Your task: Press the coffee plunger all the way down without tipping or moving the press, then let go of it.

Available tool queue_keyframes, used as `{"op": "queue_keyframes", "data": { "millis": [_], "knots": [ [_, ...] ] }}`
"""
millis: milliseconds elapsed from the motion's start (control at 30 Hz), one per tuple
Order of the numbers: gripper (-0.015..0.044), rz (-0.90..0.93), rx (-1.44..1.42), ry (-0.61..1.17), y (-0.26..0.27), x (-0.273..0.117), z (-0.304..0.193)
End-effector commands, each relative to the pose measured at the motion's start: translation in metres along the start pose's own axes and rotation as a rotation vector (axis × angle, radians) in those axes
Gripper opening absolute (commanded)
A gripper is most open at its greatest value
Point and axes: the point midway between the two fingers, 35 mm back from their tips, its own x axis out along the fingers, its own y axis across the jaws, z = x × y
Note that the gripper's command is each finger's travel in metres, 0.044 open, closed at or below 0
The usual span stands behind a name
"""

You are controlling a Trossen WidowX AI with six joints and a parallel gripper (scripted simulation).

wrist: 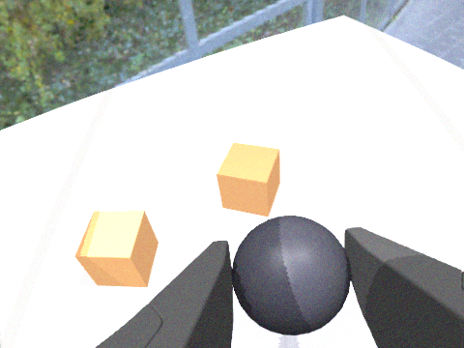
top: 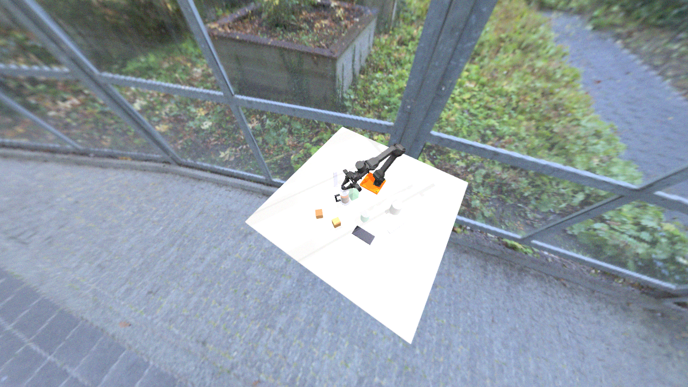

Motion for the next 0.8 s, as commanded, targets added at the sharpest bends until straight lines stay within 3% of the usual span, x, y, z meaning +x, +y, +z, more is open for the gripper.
{"op": "queue_keyframes", "data": {
  "millis": [0, 767],
  "knots": [
    [0.0128, -0.002, -0.006, 0.073, -0.0002, 0.0092, -0.0219],
    [0.0128, -0.002, -0.006, 0.073, -0.0001, 0.0118, -0.0191]
  ]
}}
